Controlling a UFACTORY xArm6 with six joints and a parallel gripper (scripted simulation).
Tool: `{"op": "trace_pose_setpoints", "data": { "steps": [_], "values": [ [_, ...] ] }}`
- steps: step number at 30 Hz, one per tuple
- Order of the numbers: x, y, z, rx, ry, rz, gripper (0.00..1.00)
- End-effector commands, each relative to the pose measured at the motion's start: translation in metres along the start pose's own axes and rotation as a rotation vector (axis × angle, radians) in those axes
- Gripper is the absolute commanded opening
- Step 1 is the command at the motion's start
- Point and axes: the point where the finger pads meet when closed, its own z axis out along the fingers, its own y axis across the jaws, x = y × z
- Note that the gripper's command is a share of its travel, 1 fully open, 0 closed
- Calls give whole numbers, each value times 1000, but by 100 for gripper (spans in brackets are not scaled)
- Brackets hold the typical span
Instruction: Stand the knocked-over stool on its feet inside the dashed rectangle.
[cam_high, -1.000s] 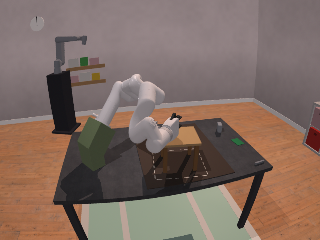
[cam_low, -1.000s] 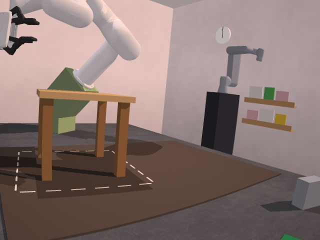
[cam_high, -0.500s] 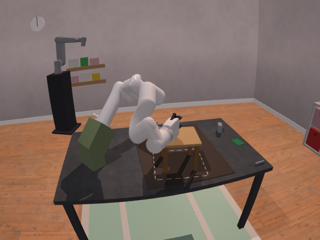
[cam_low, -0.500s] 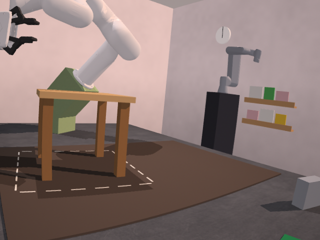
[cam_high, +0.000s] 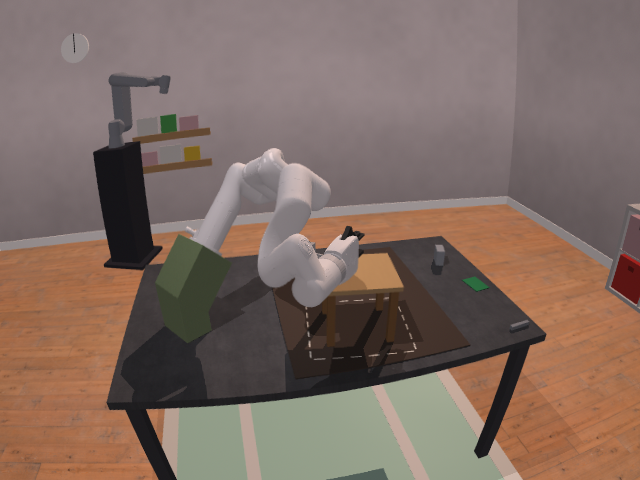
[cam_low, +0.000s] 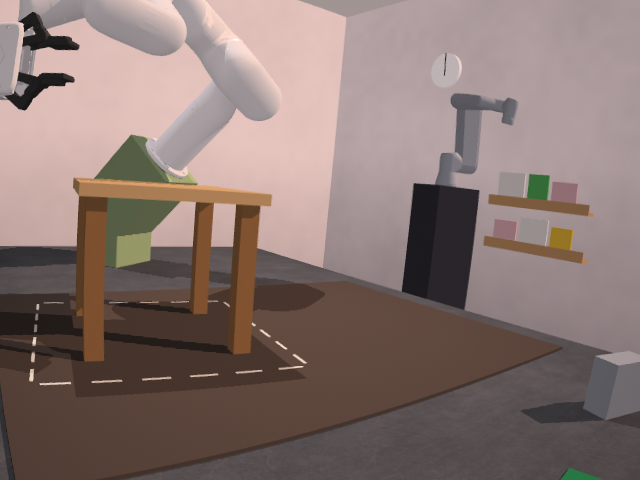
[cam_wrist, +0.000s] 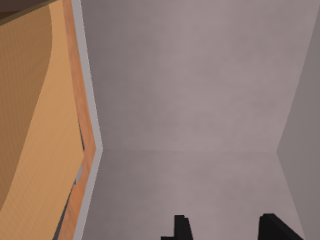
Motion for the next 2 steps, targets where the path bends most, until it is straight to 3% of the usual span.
{"op": "trace_pose_setpoints", "data": {
  "steps": [1, 2],
  "values": [
    [0, 2, 0, 2, 1, -4, 45],
    [0, 2, 0, 2, 1, -4, 45]
  ]
}}
